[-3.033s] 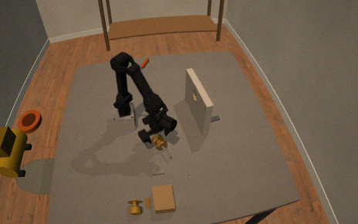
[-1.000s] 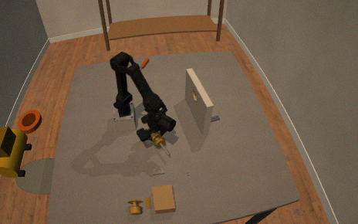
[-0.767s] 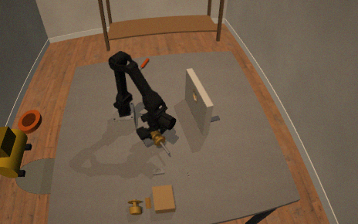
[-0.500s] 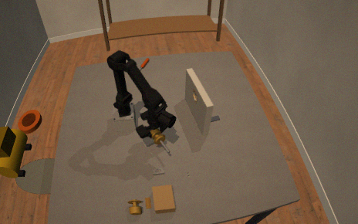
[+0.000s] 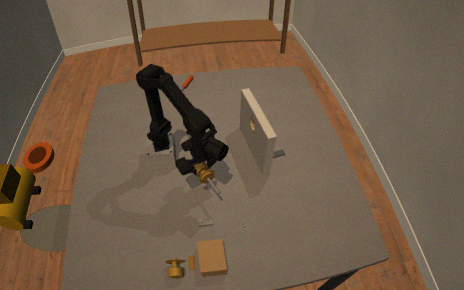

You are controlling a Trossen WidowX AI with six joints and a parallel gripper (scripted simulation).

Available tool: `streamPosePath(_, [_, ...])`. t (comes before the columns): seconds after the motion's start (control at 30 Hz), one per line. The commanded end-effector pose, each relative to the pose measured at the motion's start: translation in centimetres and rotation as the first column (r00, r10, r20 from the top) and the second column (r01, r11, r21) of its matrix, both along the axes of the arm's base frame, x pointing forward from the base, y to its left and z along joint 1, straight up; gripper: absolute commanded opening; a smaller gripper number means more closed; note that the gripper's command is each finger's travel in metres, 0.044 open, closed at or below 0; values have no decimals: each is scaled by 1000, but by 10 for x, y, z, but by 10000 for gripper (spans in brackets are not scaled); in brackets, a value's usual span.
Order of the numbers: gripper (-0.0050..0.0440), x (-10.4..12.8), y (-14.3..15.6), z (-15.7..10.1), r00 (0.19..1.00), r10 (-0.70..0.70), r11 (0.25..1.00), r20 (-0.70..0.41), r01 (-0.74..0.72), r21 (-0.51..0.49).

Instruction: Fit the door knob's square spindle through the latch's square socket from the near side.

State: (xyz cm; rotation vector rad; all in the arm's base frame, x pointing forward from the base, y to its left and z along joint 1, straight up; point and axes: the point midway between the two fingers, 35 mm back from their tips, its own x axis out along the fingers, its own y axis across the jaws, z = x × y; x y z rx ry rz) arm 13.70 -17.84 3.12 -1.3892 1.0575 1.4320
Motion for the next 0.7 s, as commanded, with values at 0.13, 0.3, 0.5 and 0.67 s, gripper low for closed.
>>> streamPosePath(0.13, [0,1,0,2,1000,-21,1000,0,21,0])
streamPosePath(0.3, [0,6,2,5,985,-170,985,-1,170,1])
streamPosePath(0.5, [0,10,4,7,947,-321,947,-4,321,3])
streamPosePath(0.67, [0,14,6,10,900,-436,900,-8,436,4])
